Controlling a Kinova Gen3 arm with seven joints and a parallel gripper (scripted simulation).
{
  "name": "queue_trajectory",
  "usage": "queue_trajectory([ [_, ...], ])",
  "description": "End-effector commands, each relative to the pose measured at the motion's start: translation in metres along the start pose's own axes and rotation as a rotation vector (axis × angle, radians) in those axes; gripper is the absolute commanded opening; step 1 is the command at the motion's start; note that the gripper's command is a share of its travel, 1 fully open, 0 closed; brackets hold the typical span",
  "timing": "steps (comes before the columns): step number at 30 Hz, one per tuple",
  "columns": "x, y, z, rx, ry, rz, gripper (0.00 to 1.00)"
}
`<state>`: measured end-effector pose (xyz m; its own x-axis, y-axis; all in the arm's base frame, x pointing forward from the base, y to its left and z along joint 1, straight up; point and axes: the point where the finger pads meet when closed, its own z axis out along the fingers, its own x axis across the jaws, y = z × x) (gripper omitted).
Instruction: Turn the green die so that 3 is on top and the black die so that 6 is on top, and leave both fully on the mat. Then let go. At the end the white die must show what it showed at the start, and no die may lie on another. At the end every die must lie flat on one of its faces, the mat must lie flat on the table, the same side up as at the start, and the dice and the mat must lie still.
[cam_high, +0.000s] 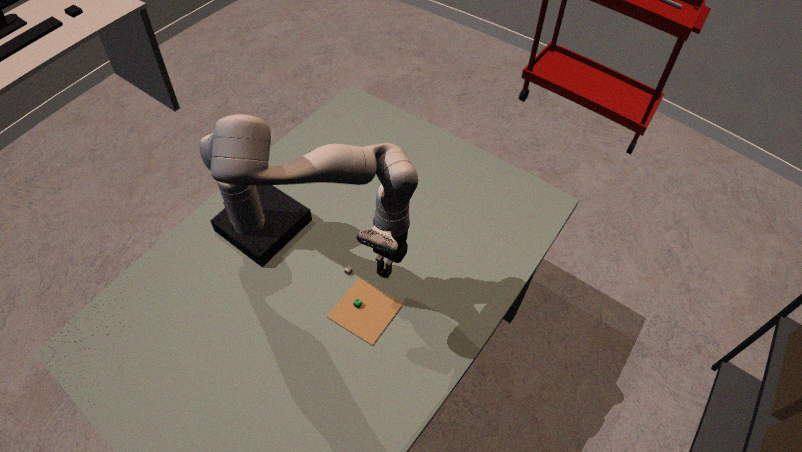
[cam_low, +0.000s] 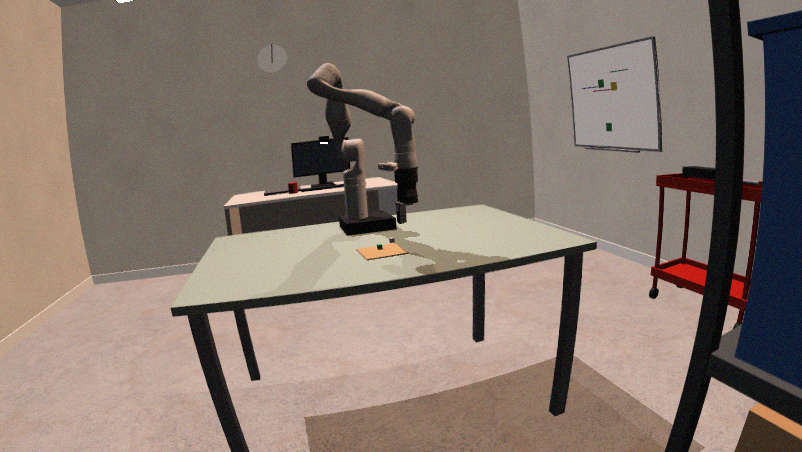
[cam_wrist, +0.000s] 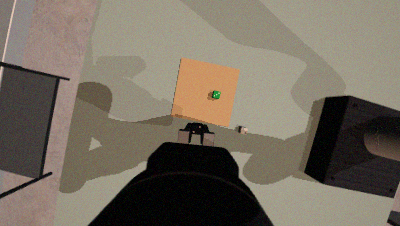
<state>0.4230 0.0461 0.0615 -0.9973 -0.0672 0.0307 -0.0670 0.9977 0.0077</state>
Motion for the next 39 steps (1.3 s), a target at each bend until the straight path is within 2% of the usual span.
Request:
queue_trajectory([
  [1,-0.002,0.013,-0.001,0.004,-0.006,0.024,0.34],
  [14,-0.004,0.049,-0.003,0.001,-0.022,0.248,0.34],
  [27,-0.005,0.063,-0.004,-0.003,-0.029,0.332,0.34],
  [39,-0.005,0.066,-0.004,-0.003,-0.031,0.347,0.34],
])
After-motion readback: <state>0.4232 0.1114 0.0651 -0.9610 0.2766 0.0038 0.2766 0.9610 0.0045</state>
